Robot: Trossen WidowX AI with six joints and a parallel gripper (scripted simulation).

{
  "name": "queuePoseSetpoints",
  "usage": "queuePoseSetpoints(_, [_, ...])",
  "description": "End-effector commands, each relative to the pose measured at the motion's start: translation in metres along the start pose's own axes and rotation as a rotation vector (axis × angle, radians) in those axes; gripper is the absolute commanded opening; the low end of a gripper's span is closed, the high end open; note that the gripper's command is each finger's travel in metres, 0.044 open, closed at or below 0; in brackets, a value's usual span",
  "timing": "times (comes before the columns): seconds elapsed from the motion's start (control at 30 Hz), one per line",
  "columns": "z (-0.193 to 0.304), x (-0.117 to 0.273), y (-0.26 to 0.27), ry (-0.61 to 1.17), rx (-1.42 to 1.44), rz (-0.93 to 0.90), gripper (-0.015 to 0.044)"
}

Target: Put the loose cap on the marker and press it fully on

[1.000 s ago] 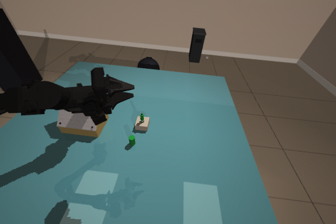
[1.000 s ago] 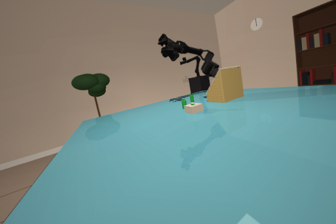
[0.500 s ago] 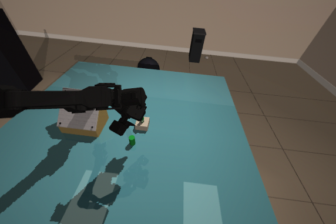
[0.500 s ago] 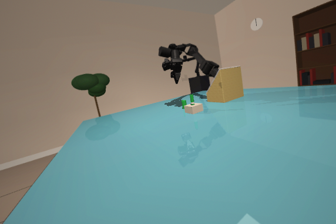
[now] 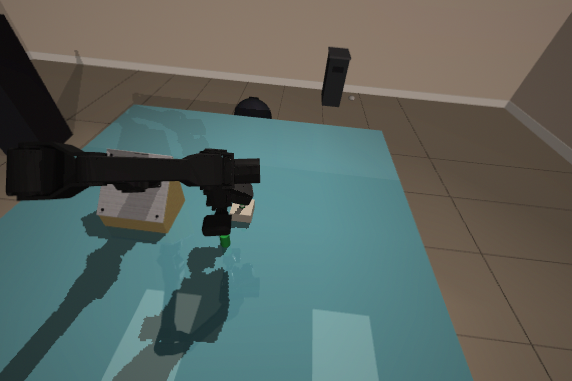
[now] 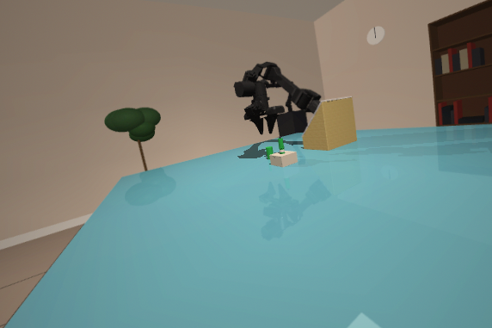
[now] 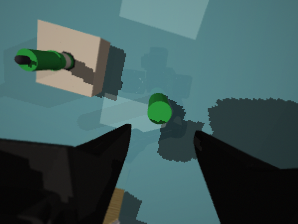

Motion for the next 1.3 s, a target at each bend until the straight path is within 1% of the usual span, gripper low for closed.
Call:
queuePoseSetpoints(0.0, [0.001,-0.023,-0.002,0.018,0.01,0.006,0.0243])
queuePoseSetpoints(0.1, [0.001,-0.026,-0.002,0.018,0.01,0.006,0.0243])
queuePoseSetpoints(0.2, [0.002,-0.039,-0.002,0.018,0.01,0.007,0.0243])
queuePoseSetpoints(1.27, [0.004,-0.088,-0.001,0.019,0.01,0.008,0.0243])
Point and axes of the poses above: the point midway between the two fingers, 35 mm back from their tips, its own x axis back along the fingers, its own y axis across the jaws, z = x × y, the point moved 3 cm from there along x, back along the fingers, and after that the axes turned 5 degrees about x, right-handed, at the moved point
